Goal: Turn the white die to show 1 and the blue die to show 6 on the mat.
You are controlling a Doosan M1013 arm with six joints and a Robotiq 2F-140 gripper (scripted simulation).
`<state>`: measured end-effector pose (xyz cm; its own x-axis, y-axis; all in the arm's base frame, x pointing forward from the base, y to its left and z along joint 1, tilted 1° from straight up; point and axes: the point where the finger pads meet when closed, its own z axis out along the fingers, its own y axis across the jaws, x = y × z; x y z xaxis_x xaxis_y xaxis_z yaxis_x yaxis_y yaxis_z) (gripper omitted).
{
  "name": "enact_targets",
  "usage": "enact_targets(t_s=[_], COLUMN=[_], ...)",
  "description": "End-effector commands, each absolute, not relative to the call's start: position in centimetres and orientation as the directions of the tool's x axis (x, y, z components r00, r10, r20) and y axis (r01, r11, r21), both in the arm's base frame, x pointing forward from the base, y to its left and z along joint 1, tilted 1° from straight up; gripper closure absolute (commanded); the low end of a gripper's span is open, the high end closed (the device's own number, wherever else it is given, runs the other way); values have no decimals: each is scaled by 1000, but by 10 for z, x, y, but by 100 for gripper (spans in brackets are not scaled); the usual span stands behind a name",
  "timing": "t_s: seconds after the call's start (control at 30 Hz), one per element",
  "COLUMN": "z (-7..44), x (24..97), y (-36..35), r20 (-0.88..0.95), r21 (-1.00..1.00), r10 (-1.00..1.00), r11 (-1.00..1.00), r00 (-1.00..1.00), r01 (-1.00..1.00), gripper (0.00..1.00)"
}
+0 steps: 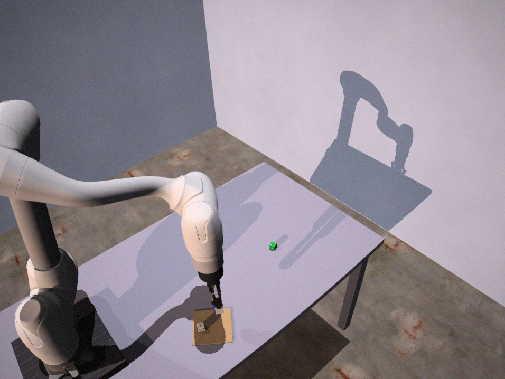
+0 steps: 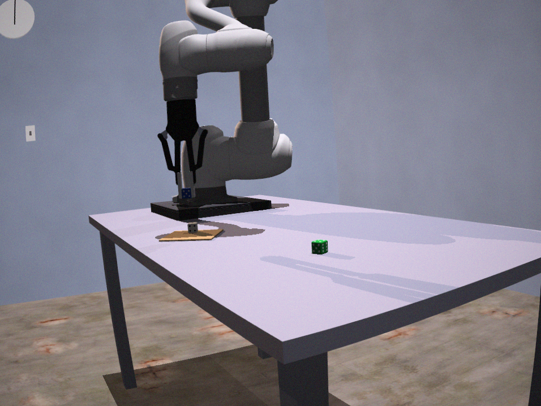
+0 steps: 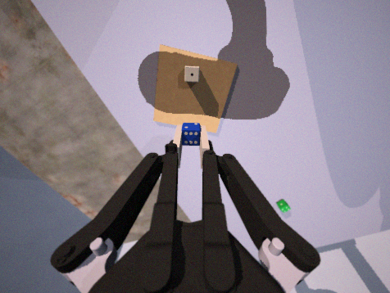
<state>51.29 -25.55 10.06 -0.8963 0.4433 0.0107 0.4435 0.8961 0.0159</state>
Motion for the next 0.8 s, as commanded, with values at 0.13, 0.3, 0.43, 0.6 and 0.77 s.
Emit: enact_targets(t_s=[0.13, 0.3, 0.43, 0.6, 0.77], z=[95, 86, 70, 45, 27], x=[513, 513, 513, 513, 513], y=[-255, -255, -255, -254, -254], r20=[11, 11, 11, 11, 11], r21=[16, 16, 16, 16, 16], r10=[443, 443, 443, 443, 443], r11=[896, 896, 896, 896, 896], r00=[-896, -896, -896, -896, -896], r01=[444, 444, 444, 444, 444], gripper=[79, 79, 79, 79, 79])
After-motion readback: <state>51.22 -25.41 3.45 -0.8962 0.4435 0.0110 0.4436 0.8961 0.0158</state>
